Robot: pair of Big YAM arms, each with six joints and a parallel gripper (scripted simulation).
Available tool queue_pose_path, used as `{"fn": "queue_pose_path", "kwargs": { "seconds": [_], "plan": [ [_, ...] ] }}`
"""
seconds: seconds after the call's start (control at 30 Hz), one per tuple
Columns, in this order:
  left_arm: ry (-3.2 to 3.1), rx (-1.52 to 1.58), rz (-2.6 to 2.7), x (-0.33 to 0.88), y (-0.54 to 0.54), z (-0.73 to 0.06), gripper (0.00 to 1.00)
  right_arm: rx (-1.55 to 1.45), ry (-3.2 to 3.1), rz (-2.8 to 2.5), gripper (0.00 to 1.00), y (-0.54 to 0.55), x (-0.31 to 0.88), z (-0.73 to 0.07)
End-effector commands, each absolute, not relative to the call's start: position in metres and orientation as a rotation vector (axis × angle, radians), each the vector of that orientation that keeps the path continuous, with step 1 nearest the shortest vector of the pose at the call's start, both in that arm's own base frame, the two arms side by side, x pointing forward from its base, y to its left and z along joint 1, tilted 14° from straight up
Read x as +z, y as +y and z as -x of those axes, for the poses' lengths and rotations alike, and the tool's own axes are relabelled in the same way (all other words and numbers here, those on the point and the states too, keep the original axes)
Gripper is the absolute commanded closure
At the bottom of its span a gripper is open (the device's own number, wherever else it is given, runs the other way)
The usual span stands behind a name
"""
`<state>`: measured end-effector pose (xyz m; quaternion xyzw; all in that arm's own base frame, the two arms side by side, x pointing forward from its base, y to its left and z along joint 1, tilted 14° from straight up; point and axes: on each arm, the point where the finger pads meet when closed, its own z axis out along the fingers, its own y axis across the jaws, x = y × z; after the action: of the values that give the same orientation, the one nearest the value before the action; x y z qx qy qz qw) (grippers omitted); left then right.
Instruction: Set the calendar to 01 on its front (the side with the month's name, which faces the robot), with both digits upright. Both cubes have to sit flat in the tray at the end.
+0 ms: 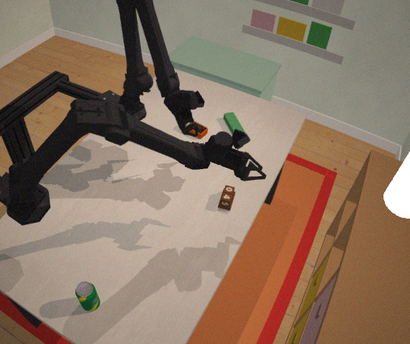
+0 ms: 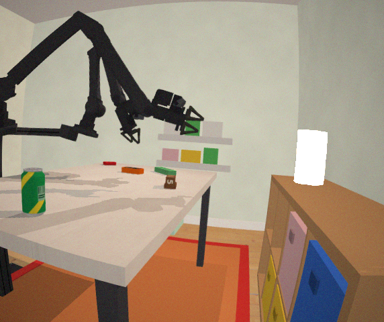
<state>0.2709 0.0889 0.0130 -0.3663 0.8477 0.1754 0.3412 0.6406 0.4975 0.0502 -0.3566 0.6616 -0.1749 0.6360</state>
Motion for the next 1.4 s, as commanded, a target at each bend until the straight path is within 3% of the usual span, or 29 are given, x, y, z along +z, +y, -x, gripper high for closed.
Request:
{"fn": "queue_pose_path", "kwargs": {
  "seconds": [0.0, 0.57, 0.8, 1.03, 1.37],
  "plan": [
    [2.200, 0.453, 0.953, 0.015, 0.089, -0.273, 0.00, -0.393, 1.501, 0.805, 0.00, 0.501, 0.060, -0.641],
    [2.200, 0.453, 0.953, 0.015, 0.089, -0.273, 0.00, -0.393, 1.501, 0.805, 0.00, 0.501, 0.060, -0.641],
    [2.153, 0.467, 0.819, 0.025, 0.082, -0.323, 0.00, -0.287, 1.546, 0.667, 0.00, 0.454, 0.075, -0.649],
    [1.988, 0.524, 0.678, 0.029, 0.069, -0.414, 0.00, -0.124, 1.596, 0.596, 0.00, 0.389, 0.078, -0.594],
    [1.808, 0.593, 0.604, -0.017, 0.045, -0.482, 0.00, 0.060, 1.647, 0.556, 0.00, 0.311, 0.079, -0.500]
  ]
}}
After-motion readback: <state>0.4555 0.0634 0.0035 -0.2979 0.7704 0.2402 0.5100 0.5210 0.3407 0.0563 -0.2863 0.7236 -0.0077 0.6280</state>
